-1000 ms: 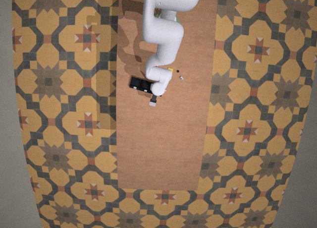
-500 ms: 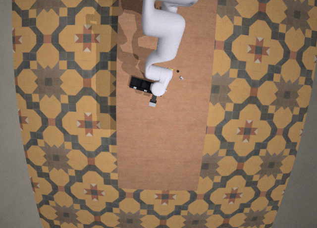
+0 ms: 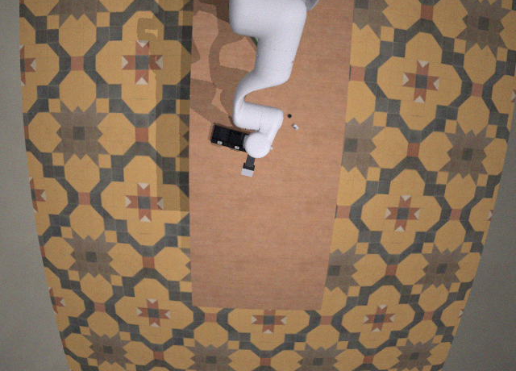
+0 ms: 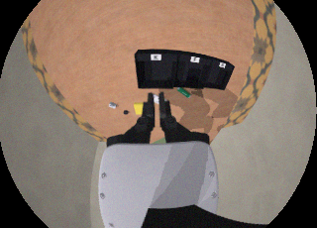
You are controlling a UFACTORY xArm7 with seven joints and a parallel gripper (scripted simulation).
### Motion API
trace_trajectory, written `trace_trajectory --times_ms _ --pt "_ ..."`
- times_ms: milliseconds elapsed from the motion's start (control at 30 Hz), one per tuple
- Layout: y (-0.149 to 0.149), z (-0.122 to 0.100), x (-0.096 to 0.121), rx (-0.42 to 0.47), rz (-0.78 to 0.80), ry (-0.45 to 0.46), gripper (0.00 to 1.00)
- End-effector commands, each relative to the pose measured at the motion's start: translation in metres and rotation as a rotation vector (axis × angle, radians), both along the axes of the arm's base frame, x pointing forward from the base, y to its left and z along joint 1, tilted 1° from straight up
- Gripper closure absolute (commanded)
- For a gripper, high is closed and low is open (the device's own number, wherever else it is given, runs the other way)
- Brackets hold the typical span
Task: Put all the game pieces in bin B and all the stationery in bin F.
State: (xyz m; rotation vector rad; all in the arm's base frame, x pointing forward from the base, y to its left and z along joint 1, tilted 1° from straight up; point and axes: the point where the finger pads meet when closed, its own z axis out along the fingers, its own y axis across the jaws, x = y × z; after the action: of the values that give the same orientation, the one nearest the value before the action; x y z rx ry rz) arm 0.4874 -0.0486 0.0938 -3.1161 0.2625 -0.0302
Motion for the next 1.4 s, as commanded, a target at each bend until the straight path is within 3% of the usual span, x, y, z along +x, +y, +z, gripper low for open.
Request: trace_trajectory --times_ms 0,167,533,567,933,1000,1033,1267,1367 --pt "0.000 0.035 0.000 0.000 0.000 -0.001 0.93" --pt "-0.001 0.076 -0.001 0.000 0.000 -0.001 0.93" --pt "-0.001 0.076 -0.001 0.000 0.000 -0.001 0.93" --pt "0.000 0.070 -0.006 -0.001 0.050 -0.002 0.59" --pt "0.010 -0.002 -0.063 -0.012 0.419 0.006 0.59" --pt "0.010 -0.002 -0.063 -0.012 0.419 0.006 0.59" --pt "0.011 -0.008 -0.068 -0.014 0.507 0.007 0.59" --pt "0.017 -0.054 -0.105 -0.023 0.706 0.012 0.59" --pt "0.018 -0.057 -0.112 -0.024 0.798 0.012 0.59"
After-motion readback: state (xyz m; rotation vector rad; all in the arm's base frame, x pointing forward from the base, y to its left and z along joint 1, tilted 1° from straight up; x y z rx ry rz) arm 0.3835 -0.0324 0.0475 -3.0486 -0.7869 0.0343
